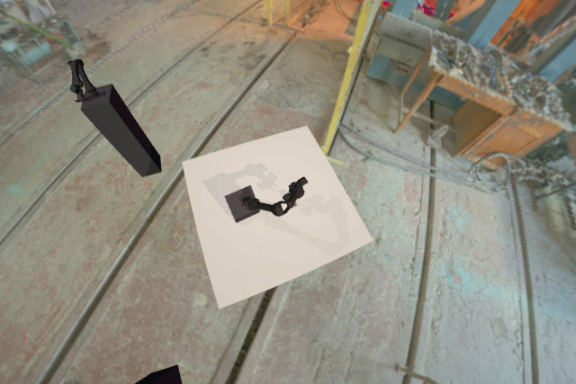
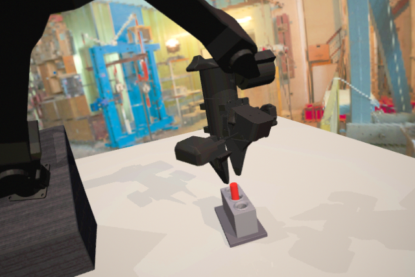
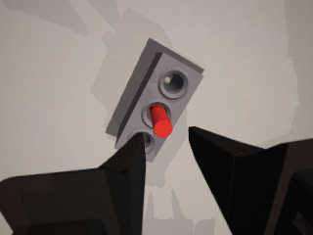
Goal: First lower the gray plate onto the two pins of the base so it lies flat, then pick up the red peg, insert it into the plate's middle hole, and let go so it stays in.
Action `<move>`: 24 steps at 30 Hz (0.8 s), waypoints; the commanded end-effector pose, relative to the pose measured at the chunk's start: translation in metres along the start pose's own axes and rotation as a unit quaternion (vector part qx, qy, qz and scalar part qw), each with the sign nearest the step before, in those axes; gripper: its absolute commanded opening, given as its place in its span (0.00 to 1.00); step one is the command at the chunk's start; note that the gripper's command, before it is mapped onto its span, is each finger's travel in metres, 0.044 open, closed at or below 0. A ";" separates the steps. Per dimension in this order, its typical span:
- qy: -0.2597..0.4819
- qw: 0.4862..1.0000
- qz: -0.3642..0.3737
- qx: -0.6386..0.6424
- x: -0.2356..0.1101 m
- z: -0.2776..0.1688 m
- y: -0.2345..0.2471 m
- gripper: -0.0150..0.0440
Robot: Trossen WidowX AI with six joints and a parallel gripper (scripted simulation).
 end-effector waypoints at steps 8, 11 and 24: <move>-0.002 1.000 0.000 0.000 -0.007 -0.002 0.000 0.51; -0.002 1.000 0.000 0.000 -0.008 -0.003 -0.001 0.51; -0.002 1.000 0.000 0.000 -0.014 -0.005 -0.002 0.51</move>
Point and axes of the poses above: the point midway between the two fingers, 35 mm back from their tips, its own x axis out along the fingers, its own y axis across the jaws, z = x × y, the point moved 1 cm from there along -x, back along the fingers, and after that the axes turned 11 degrees about -x, right-handed, at the moved point
